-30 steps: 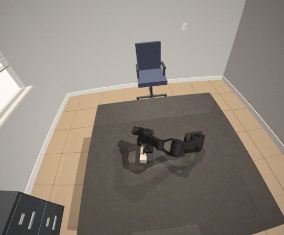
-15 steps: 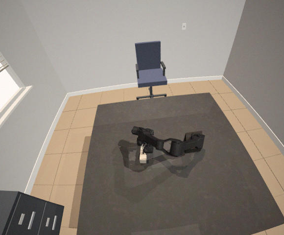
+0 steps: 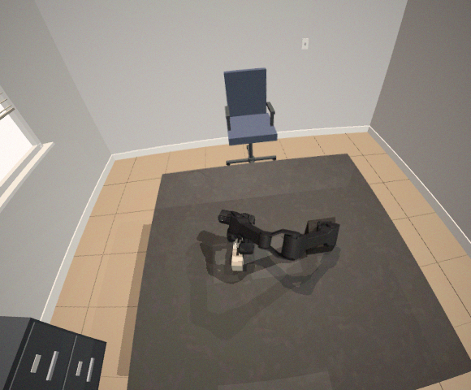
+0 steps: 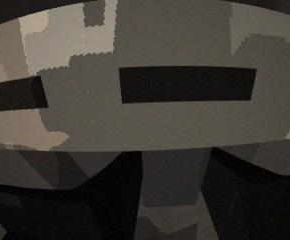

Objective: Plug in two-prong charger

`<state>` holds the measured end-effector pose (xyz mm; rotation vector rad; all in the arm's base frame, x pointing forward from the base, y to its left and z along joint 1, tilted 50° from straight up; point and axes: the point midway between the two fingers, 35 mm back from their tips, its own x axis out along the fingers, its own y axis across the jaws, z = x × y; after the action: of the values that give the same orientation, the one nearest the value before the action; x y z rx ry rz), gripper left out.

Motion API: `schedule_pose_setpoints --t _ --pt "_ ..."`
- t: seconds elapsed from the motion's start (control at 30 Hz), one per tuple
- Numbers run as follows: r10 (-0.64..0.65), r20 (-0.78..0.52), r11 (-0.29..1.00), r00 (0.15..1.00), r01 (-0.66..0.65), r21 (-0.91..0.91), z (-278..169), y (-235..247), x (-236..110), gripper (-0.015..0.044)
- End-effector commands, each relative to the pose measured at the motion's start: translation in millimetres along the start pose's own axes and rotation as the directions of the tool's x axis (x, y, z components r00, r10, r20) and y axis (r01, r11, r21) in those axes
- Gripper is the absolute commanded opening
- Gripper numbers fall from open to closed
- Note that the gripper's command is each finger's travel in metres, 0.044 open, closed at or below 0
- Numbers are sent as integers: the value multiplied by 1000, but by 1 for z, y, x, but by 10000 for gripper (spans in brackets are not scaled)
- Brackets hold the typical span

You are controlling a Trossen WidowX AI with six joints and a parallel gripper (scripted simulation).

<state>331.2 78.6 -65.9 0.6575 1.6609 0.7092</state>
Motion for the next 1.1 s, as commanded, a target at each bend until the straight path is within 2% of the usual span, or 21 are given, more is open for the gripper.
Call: schedule_pose_setpoints --t 0.0,0.23,0.8,1.07 --pt "0 1 1000 1000 0 -1 0 0 0 0" --pt "0 1 1000 1000 0 -1 0 0 0 0" --pt "0 1 1000 1000 0 -1 0 0 0 440" --pt "-1 4 1000 1000 1 -3 -2 0 0 440"
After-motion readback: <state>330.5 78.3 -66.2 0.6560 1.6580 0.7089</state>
